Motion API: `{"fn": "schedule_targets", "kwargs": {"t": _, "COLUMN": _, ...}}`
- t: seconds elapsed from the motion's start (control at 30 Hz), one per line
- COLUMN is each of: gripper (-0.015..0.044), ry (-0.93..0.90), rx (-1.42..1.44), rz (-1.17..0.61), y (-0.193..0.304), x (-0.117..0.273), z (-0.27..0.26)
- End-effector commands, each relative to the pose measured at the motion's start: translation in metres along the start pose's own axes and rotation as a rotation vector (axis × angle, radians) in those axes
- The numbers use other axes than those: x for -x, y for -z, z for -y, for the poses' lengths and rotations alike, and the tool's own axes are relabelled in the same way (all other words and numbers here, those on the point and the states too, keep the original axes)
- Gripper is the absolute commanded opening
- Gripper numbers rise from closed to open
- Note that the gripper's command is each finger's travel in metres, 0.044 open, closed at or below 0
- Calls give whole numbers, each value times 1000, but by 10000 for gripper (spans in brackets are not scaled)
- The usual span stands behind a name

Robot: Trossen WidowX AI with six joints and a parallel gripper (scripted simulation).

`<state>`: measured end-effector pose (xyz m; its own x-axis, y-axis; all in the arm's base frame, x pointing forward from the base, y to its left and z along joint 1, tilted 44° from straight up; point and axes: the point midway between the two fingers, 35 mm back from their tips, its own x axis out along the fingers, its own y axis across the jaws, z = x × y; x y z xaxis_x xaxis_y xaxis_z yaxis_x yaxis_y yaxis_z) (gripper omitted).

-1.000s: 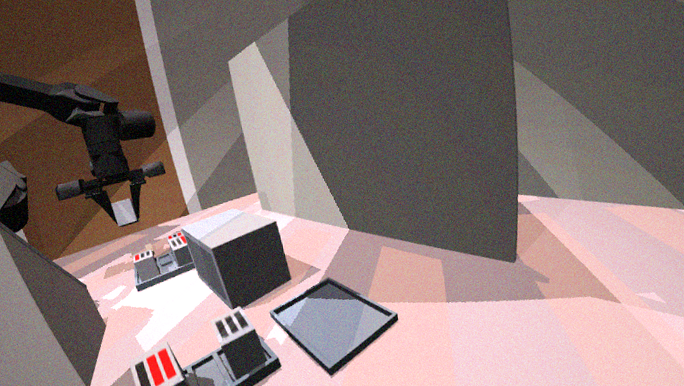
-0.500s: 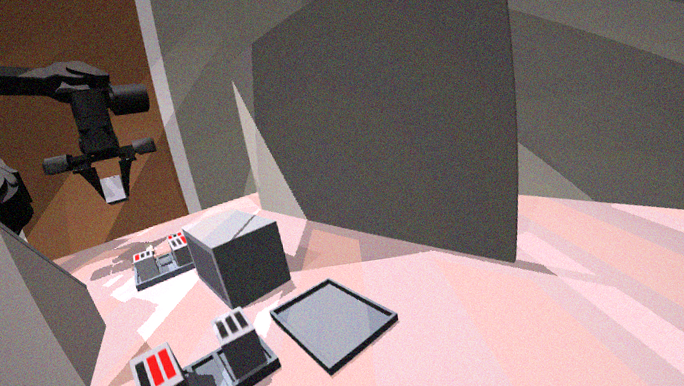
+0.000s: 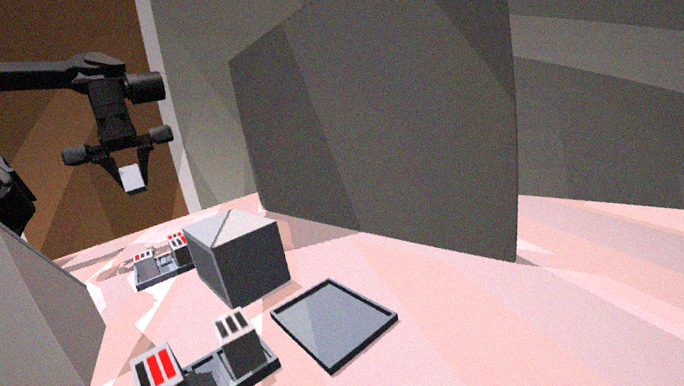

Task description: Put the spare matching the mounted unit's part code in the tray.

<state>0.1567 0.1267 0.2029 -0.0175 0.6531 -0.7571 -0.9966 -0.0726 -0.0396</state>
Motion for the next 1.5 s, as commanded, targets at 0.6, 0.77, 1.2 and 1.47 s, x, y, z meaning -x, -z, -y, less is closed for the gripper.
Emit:
{"fn": "schedule_targets", "kwargs": {"t": 0.6, "gripper": 0, "ry": 15, "rx": -55, "rz": -50, "y": 59, "x": 3, "z": 91}}
{"fn": "schedule_targets", "kwargs": {"t": 0.77, "gripper": 0, "ry": 10, "rx": -47, "rz": -53, "y": 76, "x": 4, "z": 108}}
{"fn": "schedule_targets", "kwargs": {"t": 1.2, "gripper": 0, "ry": -5, "rx": -28, "rz": -54, "y": 128, "x": 5, "z": 146}}
{"fn": "schedule_targets", "kwargs": {"t": 1.47, "gripper": 0, "ry": -12, "rx": -17, "rz": -48, "y": 166, "x": 4, "z": 165}}
